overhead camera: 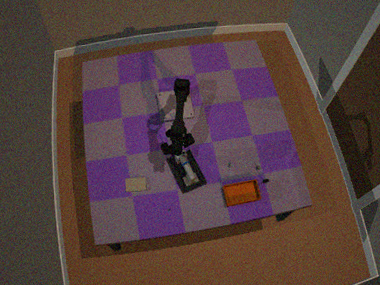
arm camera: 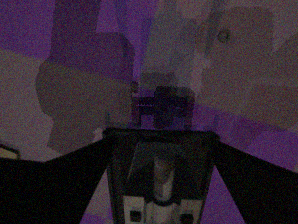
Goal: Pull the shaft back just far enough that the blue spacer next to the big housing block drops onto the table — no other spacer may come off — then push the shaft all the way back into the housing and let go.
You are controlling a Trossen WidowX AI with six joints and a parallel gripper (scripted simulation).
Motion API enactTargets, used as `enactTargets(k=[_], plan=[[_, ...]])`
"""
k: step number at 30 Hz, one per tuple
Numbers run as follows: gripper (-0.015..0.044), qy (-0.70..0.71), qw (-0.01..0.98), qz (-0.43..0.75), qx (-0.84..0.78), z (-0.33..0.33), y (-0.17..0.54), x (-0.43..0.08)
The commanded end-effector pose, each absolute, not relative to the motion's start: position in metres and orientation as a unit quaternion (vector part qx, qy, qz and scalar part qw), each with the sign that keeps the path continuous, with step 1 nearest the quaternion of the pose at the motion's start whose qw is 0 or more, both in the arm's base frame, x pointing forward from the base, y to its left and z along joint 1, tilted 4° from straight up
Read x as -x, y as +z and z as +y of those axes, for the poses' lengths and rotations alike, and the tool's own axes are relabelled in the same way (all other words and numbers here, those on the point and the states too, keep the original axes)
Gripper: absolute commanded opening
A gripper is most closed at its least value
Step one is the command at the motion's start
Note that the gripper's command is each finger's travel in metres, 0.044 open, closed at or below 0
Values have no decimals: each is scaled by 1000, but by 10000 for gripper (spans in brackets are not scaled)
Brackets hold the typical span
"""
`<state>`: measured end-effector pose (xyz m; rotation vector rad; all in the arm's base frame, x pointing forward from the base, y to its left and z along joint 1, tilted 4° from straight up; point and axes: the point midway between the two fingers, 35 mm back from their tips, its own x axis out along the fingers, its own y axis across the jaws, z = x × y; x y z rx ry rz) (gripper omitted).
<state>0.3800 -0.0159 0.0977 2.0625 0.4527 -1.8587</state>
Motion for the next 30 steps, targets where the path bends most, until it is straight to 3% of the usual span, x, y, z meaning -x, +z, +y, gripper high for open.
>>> enactTargets(k=[1,16,30], plan=[[440,-654,163,157,-722,-16,94,-379],[440,-654,163,157,-722,-16,93,-379],[73,-653,163,159,-722,-16,95,-379]])
